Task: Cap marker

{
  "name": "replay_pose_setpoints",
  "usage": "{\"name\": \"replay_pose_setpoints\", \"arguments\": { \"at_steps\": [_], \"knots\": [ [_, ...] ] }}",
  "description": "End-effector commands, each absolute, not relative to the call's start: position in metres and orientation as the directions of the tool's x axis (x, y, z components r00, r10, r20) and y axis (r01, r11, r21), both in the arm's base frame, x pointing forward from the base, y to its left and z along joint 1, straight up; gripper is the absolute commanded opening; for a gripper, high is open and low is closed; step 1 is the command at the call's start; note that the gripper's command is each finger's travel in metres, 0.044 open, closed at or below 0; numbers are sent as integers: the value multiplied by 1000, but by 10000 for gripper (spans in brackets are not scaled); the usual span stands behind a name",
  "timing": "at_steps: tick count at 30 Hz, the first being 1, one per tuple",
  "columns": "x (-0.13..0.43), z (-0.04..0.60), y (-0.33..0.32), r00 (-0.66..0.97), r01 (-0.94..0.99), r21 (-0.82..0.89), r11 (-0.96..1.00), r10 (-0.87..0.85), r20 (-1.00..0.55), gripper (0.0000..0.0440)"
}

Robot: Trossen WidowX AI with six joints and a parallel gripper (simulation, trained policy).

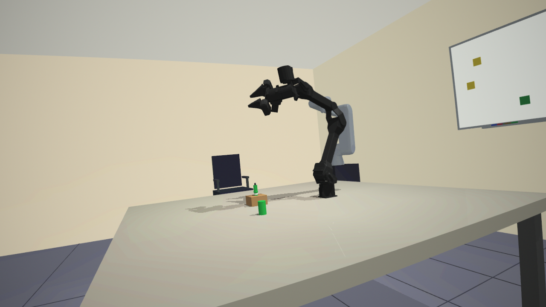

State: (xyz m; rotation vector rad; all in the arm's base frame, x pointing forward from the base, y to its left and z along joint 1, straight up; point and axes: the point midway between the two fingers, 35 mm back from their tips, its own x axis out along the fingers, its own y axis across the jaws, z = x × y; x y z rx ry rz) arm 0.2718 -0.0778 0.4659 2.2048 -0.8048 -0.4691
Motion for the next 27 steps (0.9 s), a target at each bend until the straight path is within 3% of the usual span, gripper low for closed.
{"name": "replay_pose_setpoints", "arguments": {
  "at_steps": [1, 27],
  "knots": [
    [282, 459, -73, 746, -374, 744, -554, -656, -113, 320],
    [332, 407, -36, 763, -195, 708, -679, -558, -325, 321]
  ]
}}
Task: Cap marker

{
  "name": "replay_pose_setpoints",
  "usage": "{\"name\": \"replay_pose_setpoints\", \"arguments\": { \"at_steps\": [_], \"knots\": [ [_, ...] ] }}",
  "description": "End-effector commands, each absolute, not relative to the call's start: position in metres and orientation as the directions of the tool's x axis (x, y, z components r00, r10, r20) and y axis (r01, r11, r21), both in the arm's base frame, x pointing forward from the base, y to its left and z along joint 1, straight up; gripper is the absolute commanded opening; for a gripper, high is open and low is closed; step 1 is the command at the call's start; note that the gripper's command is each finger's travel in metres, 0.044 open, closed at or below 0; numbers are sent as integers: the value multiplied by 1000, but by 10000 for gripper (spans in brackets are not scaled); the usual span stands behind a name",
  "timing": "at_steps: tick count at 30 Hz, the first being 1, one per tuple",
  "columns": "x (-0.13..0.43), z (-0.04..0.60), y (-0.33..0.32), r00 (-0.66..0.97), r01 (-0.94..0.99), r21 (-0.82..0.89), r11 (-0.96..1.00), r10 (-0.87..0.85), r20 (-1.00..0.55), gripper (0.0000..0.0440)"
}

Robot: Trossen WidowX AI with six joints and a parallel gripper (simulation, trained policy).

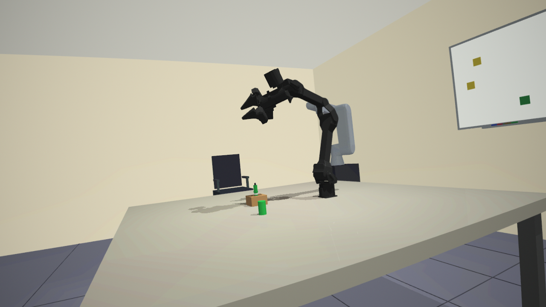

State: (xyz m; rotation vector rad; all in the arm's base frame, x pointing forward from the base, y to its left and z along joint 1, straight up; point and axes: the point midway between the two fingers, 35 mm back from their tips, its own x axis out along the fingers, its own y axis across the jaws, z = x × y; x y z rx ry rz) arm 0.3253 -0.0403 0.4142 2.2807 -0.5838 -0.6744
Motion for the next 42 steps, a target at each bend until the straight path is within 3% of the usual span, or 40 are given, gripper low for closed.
{"name": "replay_pose_setpoints", "arguments": {
  "at_steps": [1, 42],
  "knots": [
    [334, 405, -34, 763, -188, 706, -683, -554, -333, 321],
    [387, 311, 29, 640, 24, 533, -846, -397, -658, 321]
  ]
}}
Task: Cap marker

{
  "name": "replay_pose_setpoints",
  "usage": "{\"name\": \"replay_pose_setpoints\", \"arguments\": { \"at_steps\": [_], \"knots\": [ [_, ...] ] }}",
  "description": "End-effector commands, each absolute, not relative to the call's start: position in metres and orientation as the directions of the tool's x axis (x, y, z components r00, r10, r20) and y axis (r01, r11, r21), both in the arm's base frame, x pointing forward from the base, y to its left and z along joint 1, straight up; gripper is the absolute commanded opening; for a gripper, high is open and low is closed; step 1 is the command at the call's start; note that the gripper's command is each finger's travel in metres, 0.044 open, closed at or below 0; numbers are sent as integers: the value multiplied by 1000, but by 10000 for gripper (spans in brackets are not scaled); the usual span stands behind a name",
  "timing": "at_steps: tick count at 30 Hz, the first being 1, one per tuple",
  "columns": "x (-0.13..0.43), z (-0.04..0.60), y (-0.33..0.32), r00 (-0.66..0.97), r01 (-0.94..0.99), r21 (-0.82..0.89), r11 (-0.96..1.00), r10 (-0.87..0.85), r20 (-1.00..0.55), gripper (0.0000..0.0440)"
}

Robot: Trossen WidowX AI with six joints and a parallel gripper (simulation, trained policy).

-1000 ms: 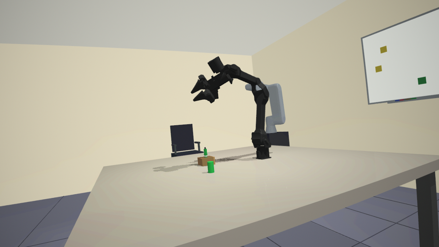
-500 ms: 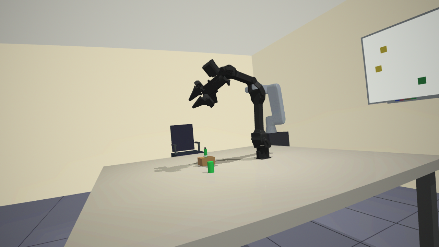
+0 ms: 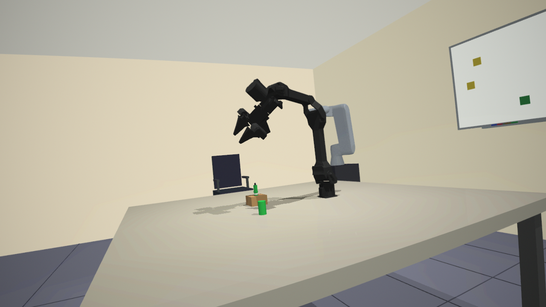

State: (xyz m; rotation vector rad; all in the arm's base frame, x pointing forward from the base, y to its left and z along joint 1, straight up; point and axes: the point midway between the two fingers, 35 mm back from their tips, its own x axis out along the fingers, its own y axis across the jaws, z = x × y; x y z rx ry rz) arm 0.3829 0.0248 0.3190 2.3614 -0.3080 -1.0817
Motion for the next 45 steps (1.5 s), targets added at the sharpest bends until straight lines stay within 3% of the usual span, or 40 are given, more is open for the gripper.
{"name": "replay_pose_setpoints", "arguments": {
  "at_steps": [1, 45],
  "knots": [
    [388, 308, 31, 635, 27, 528, -849, -393, -665, 321],
    [399, 205, 91, 320, 245, 306, -920, -221, -921, 322]
  ]
}}
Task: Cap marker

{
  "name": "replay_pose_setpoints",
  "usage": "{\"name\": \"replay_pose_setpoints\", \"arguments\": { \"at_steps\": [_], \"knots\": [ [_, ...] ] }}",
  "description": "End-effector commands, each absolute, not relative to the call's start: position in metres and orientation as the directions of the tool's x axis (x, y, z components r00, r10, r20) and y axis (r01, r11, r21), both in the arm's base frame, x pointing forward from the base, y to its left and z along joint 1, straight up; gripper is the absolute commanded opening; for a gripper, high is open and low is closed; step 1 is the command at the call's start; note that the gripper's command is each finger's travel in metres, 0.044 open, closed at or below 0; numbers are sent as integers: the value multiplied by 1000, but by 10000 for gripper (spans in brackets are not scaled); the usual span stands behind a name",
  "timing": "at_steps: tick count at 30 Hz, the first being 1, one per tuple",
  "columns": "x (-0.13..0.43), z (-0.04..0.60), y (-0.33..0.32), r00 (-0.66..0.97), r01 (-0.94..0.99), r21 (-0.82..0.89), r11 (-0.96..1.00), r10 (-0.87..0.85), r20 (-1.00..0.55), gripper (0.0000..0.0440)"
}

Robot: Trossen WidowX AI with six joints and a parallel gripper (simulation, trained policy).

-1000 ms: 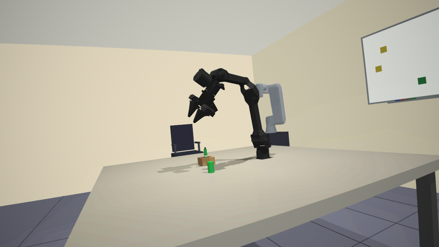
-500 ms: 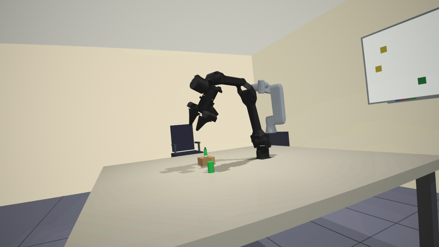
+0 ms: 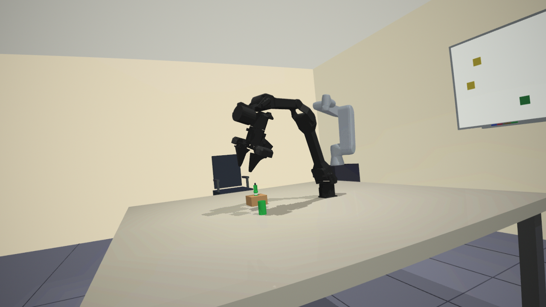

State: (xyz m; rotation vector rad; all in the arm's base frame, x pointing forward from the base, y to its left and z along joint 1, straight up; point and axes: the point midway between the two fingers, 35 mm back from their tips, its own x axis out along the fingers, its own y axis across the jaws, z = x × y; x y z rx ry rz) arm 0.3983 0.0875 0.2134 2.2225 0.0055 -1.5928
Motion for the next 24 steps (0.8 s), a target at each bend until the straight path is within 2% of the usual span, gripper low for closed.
{"name": "replay_pose_setpoints", "arguments": {
  "at_steps": [1, 24],
  "knots": [
    [399, 202, 92, 312, 250, 300, -920, -217, -925, 322],
    [390, 154, 116, 105, 325, 142, -935, -114, -988, 321]
  ]
}}
